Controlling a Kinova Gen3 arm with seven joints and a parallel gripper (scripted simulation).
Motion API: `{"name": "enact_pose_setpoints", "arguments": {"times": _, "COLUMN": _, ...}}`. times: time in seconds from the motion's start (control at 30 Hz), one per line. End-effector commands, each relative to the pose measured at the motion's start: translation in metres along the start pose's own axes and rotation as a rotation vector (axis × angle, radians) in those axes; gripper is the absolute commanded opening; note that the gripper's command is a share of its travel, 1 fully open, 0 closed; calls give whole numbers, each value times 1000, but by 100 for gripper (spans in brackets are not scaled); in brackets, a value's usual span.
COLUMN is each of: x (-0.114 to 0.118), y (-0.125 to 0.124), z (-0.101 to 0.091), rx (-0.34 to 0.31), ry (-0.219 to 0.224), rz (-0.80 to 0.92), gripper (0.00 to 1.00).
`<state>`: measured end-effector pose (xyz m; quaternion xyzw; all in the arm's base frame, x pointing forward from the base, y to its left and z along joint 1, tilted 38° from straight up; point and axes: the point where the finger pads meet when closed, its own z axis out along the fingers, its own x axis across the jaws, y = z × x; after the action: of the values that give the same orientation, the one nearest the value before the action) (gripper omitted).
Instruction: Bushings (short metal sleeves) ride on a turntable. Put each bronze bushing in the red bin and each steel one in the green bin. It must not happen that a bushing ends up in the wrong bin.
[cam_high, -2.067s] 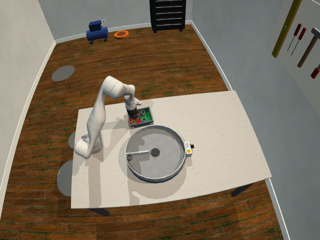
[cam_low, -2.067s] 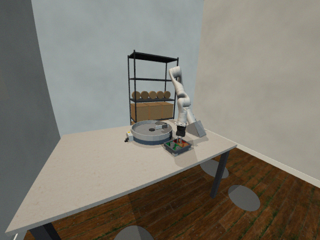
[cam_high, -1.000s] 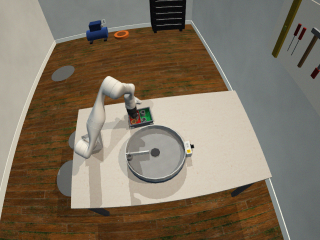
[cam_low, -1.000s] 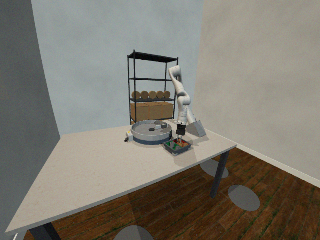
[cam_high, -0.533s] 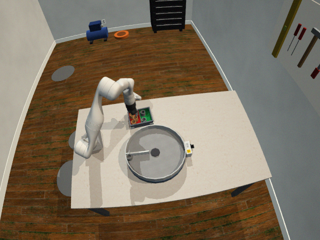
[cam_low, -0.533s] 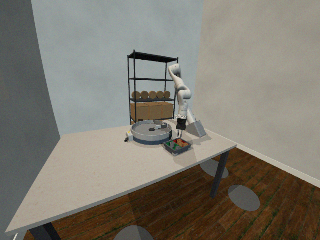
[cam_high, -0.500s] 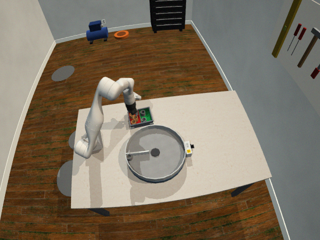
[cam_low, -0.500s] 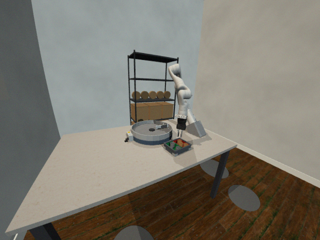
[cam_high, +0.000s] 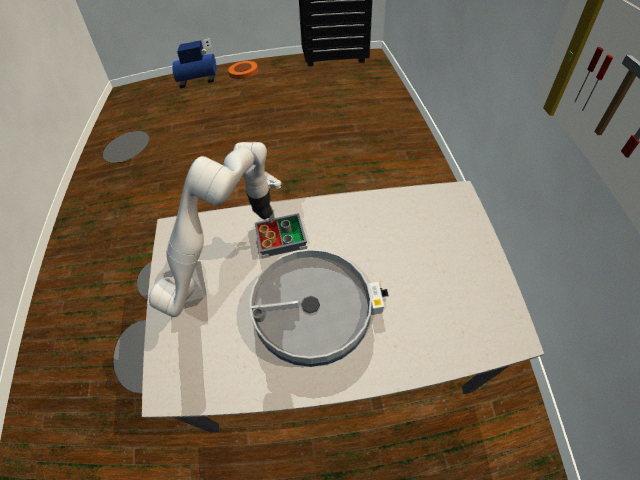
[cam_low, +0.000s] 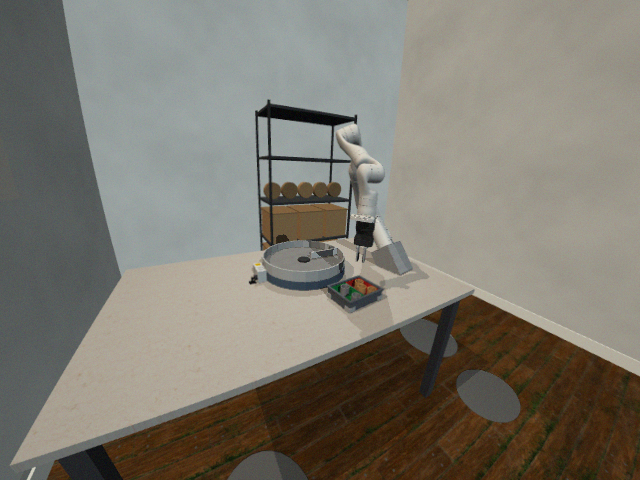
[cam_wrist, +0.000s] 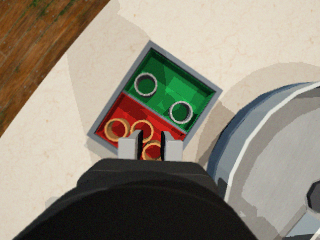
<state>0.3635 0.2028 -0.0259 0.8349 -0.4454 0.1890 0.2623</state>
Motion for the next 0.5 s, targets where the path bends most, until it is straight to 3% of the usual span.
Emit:
{"name": "enact_pose_setpoints", "arguments": {"times": 0.0, "x": -3, "y": 1, "z": -4, "rx": 0, "ry": -4, "rz": -7, "gripper": 47}}
{"name": "enact_pose_setpoints", "arguments": {"times": 0.47, "x": 0, "y": 0, "z": -1, "rx": 2, "ry": -1, "rz": 0, "gripper": 47}}
